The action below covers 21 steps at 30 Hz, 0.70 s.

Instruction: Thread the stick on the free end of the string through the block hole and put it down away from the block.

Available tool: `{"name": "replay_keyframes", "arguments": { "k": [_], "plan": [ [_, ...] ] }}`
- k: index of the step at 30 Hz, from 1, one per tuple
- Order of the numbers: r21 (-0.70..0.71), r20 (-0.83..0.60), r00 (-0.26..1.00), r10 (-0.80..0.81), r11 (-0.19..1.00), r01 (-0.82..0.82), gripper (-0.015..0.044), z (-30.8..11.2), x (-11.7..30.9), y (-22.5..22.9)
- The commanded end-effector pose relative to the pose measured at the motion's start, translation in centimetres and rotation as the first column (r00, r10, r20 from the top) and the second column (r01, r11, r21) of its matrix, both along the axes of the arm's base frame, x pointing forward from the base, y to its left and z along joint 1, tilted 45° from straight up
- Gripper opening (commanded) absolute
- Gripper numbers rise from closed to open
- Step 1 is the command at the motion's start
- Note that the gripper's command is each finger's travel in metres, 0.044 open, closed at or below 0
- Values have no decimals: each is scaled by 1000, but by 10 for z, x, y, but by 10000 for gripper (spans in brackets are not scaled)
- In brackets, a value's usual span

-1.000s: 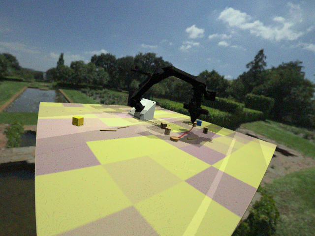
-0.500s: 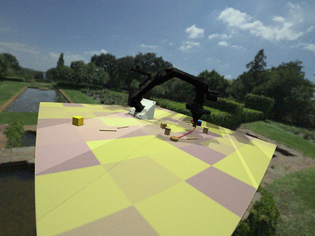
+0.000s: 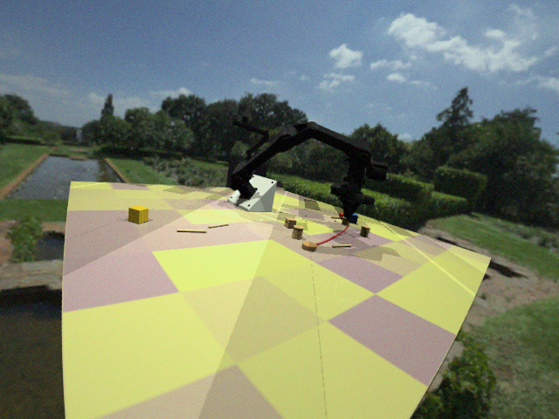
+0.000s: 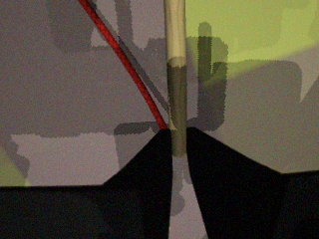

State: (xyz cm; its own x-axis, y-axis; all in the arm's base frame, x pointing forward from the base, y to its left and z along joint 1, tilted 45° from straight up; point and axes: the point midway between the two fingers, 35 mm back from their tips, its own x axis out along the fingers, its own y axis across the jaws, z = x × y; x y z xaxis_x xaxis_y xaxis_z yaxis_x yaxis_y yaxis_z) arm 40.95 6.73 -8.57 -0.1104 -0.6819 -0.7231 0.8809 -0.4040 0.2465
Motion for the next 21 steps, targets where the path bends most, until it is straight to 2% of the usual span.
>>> {"name": "replay_keyframes", "arguments": {
  "k": [1,21],
  "plan": [
    [3,1,1000,-4,1000,4,0,-2,-3,-1],
    [2,0,1000,-4,1000,4,0,-12,-21,-10]
  ]
}}
